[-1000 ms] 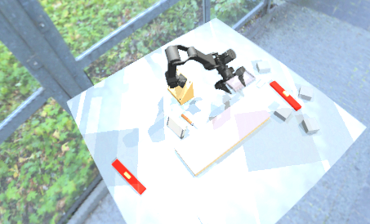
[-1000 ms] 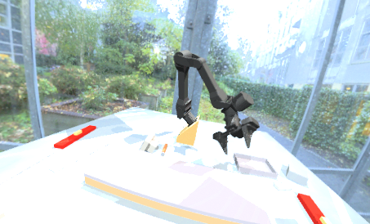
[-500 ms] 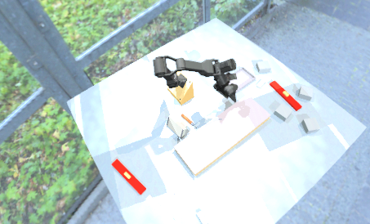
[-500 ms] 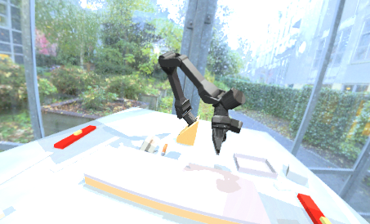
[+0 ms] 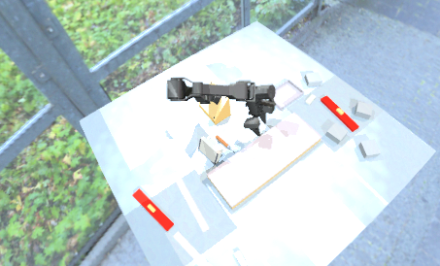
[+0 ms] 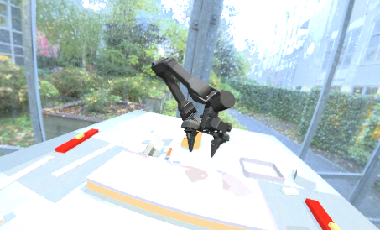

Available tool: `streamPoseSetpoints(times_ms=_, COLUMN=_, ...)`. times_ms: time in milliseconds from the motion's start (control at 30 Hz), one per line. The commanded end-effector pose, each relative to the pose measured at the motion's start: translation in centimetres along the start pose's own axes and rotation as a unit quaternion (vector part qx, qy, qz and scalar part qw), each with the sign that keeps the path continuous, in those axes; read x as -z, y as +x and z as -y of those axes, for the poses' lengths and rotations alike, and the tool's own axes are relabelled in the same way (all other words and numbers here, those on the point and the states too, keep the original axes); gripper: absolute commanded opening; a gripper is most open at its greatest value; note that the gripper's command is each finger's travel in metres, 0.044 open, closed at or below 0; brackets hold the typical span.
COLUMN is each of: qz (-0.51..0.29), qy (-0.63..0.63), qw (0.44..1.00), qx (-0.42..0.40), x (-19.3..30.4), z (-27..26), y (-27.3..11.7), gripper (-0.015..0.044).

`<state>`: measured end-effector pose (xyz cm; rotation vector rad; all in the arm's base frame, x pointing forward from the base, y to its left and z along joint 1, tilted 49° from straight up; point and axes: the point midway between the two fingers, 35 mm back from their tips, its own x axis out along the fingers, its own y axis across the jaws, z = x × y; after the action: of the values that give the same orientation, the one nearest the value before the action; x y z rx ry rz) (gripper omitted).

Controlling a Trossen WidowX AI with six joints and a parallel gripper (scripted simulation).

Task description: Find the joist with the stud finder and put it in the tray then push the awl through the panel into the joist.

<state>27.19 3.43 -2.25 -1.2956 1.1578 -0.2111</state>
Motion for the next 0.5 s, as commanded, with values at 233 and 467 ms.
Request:
streamPoseSetpoints(times_ms=233, qz=-0.141, qy=0.529, qw=0.836, qx=0.021, x=8.5, z=6.9, y=0.2, gripper=0.0440)
streamPoseSetpoints(times_ms=467, qz=-0.180, qy=0.668, qw=0.720, qx=0.060, x=11.9, z=8.6, y=-0.4, gripper=0.0440)
